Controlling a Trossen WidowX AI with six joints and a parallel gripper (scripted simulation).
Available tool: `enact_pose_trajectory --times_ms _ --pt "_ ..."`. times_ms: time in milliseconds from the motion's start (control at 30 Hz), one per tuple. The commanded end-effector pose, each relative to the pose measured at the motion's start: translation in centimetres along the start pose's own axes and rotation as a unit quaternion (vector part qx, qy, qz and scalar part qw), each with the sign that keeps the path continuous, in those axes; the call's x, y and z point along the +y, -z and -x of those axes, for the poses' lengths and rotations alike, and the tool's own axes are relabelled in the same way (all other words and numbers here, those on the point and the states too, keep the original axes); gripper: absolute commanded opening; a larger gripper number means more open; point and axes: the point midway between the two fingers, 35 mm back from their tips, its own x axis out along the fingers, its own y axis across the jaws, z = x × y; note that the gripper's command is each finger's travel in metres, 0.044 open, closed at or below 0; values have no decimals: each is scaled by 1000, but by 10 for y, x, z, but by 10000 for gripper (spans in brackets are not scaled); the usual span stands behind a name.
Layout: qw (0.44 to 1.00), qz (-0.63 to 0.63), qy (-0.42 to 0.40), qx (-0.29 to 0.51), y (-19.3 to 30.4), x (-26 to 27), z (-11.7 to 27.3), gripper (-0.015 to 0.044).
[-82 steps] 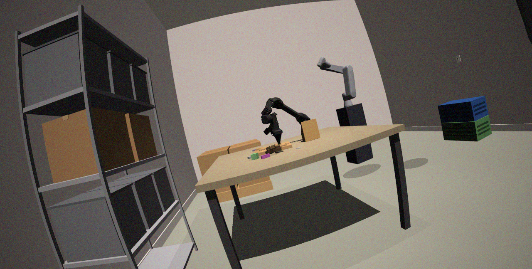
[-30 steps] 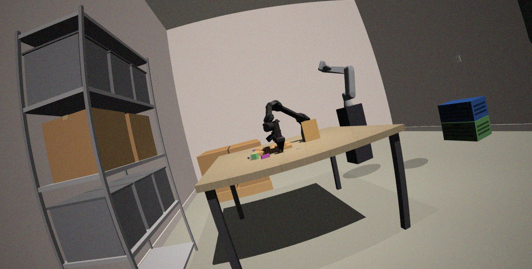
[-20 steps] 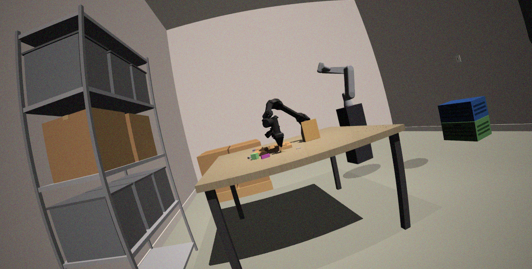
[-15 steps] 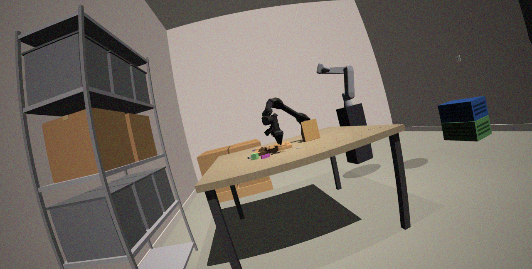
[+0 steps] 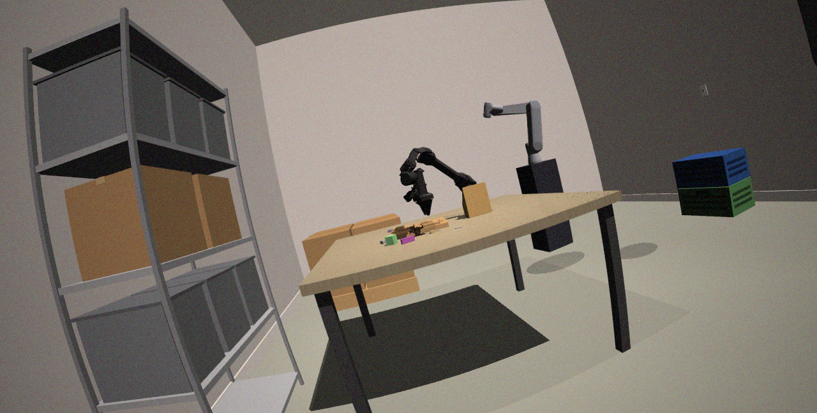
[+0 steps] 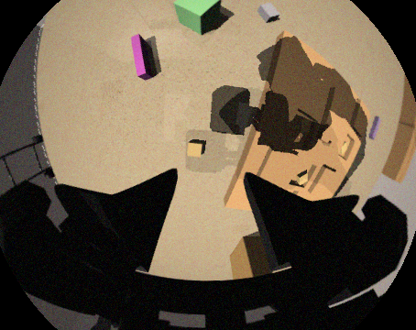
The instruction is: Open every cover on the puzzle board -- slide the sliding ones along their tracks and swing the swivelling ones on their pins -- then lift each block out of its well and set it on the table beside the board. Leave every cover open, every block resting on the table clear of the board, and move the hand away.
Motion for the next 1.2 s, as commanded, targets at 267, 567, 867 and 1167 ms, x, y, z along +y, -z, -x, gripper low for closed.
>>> enact_pose_trajectory --times_ms 267,567,867,1167 --pt "996 88 -1 -1 -1 -69 6 0" --pt "987 160 1 0 11 -121 5 0" --pt "972 237 5 2 29 -169 -1 0" --pt "922 387 7 5 38 -186 -4 0"
